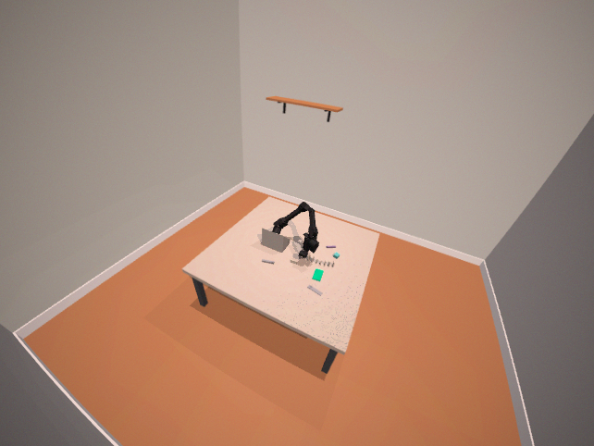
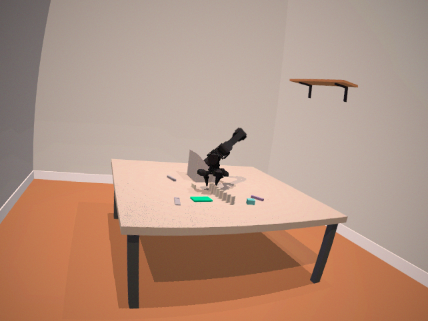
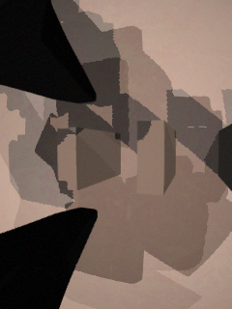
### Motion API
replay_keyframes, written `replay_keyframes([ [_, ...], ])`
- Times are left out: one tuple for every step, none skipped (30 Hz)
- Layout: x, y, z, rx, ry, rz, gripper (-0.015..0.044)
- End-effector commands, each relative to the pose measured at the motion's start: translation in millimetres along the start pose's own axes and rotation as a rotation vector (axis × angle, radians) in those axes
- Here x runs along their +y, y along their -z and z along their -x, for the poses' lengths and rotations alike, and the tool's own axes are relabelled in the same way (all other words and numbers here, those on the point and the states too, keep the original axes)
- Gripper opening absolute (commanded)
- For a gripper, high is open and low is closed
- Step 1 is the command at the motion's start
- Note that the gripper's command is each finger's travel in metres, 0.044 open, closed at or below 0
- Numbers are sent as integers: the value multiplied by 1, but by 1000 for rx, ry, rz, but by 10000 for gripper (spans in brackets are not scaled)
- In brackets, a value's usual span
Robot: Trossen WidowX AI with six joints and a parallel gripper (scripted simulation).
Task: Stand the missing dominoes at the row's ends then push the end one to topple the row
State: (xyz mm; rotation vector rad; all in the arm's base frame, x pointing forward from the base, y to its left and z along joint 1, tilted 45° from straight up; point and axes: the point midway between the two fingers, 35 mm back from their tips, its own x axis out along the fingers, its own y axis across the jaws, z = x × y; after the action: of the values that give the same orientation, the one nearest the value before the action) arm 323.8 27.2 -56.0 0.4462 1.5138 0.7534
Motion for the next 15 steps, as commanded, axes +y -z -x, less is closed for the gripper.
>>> replay_keyframes([
  [1,0,0,-4,-5,-5,370],
  [1,0,0,-4,-5,-5,396],
  [1,0,0,-4,-5,-5,422],
  [1,0,0,-4,-5,-5,440],
  [1,0,0,-4,-5,-5,440],
  [1,0,0,-4,-5,-5,440],
  [0,-1,2,-4,-4,-5,440],
  [-1,-2,9,-4,-2,-5,440],
  [-2,-4,22,-4,0,-5,440],
  [-3,-6,38,-4,3,-5,440],
  [-4,-7,55,-3,5,-4,440],
  [-4,-7,72,-2,7,-4,440],
  [-4,-6,89,-1,7,-3,440],
  [-3,-4,106,0,7,-3,440],
  [-2,-2,119,1,6,-2,440],
])
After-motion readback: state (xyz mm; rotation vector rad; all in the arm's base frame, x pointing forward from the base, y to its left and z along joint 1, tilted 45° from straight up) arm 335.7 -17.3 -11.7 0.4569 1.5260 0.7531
